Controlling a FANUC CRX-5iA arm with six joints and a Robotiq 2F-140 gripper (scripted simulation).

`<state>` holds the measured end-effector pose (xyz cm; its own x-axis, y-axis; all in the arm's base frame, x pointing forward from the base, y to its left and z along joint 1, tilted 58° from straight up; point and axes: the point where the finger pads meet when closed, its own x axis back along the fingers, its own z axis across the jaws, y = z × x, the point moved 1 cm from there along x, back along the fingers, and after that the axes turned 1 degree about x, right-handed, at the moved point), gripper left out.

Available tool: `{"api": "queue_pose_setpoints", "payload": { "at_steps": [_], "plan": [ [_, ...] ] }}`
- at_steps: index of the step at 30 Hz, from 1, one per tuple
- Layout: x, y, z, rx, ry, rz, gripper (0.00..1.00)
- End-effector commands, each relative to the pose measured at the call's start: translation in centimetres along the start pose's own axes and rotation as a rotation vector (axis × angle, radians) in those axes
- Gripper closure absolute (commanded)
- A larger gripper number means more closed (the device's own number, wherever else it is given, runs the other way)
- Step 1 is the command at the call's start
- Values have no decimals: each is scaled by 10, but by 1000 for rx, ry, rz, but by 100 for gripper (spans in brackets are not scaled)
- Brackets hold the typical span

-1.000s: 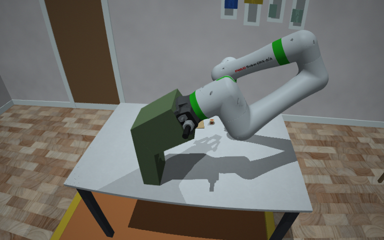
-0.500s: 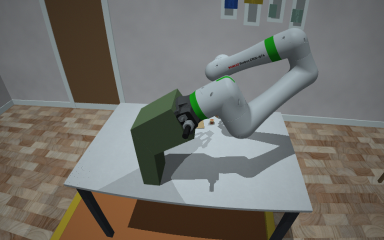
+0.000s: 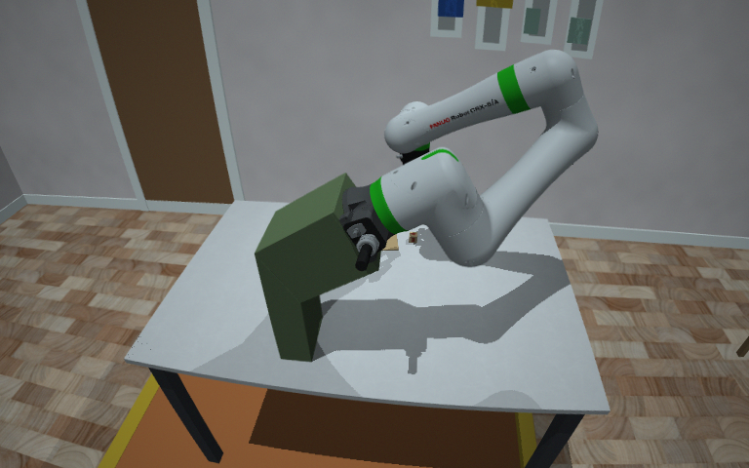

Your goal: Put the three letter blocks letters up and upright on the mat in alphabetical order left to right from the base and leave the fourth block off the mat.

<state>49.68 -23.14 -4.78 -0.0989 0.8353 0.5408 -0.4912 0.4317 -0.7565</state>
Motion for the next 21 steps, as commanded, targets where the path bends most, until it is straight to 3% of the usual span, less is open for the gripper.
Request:
{"api": "queue_pose_setpoints", "payload": {
  "at_steps": [1,12,21],
  "plan": [
    [0,14,-19,-138,2,12,84],
    [1,47,-52,-402,2,18,84],
    [1,50,-55,-422,2,19,84]
  ]
}}
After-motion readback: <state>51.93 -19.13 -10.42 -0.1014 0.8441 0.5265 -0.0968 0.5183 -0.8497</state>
